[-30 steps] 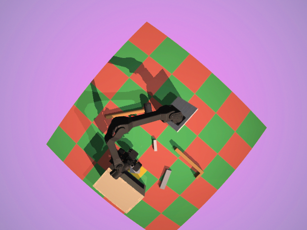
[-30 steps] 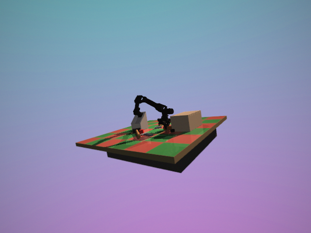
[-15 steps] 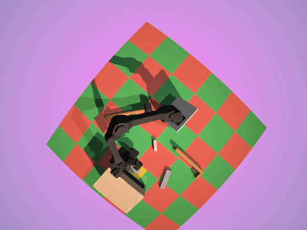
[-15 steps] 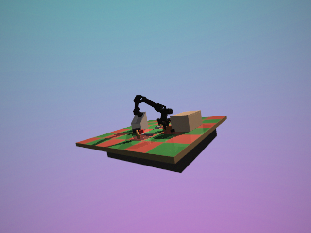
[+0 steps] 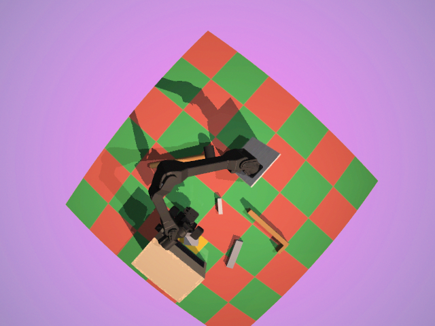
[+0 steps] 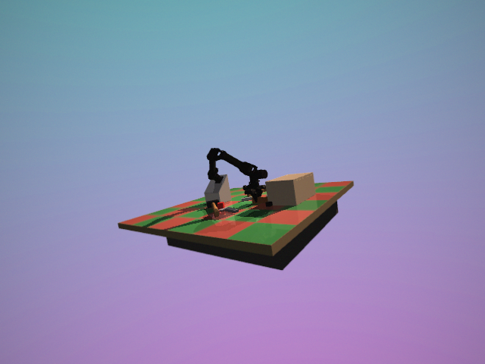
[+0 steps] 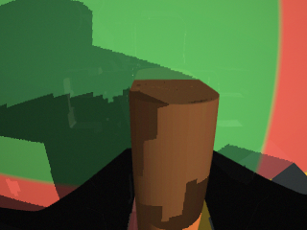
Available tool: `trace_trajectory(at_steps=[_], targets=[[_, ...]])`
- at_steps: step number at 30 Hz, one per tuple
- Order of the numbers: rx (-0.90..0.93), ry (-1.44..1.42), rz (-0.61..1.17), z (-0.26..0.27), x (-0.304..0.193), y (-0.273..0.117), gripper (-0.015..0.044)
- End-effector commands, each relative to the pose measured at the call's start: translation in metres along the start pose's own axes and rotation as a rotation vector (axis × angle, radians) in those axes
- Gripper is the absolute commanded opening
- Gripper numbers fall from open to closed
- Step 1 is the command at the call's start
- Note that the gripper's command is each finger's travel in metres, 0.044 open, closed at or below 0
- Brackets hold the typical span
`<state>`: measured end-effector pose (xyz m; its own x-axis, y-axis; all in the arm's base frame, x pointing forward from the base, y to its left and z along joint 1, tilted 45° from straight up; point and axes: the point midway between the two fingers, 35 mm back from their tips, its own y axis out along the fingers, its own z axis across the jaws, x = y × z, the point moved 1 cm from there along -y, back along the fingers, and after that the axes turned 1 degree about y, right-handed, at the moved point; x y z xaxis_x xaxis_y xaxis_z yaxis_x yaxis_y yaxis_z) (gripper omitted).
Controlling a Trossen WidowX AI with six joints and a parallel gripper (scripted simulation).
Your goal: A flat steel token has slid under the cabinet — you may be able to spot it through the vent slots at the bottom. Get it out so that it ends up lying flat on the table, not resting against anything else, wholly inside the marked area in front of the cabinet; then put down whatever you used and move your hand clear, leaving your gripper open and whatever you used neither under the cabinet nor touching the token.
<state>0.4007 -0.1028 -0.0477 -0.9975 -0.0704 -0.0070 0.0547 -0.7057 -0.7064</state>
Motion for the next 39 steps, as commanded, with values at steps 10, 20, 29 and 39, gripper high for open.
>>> trace_trajectory(at_steps=[10,20,29,39], targets=[[-0.002,-0.009,-0.006,0.000,0.015,0.001,0.0000],[-0.001,-0.010,-0.007,0.001,0.025,0.001,0.0000],[-0.001,-0.010,-0.007,0.002,0.033,0.001,0.0000],[-0.001,-0.010,-0.008,0.003,0.043,0.001,0.0000]])
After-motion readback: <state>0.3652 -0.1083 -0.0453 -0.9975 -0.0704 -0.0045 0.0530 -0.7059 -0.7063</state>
